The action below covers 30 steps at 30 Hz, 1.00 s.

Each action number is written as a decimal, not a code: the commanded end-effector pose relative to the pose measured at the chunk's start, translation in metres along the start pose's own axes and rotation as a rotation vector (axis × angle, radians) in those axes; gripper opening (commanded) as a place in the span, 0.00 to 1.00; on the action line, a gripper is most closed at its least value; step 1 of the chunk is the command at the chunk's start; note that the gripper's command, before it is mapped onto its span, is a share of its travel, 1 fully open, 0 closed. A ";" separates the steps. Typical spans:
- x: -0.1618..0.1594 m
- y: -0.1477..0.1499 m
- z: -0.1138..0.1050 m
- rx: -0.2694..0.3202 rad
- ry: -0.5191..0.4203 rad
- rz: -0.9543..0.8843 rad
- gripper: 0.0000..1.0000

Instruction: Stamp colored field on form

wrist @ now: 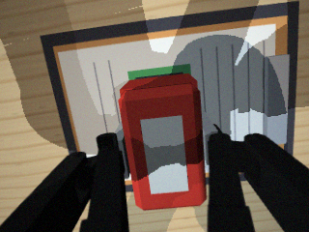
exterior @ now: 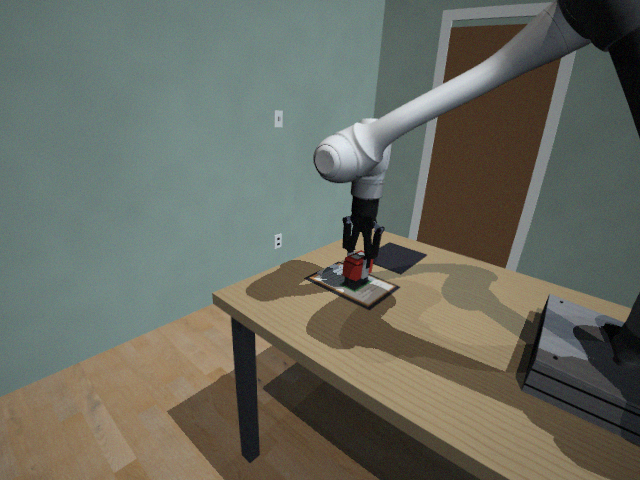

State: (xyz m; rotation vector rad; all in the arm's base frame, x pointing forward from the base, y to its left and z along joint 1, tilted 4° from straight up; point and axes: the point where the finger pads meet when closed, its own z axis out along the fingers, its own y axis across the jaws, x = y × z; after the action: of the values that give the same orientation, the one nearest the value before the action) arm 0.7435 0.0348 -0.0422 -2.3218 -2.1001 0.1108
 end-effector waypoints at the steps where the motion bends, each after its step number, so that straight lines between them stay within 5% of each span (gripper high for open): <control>1: -0.001 0.000 -0.003 0.002 -0.001 -0.005 0.20; 15: -0.001 0.000 -0.003 0.002 -0.001 -0.005 0.20; 23: 0.000 0.000 -0.042 0.002 -0.001 -0.005 0.20; 30: 0.000 0.000 -0.044 0.002 -0.001 -0.005 0.20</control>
State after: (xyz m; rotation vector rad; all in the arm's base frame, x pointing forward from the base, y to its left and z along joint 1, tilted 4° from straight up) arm 0.7458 0.0347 -0.0012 -2.3240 -2.0974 0.1154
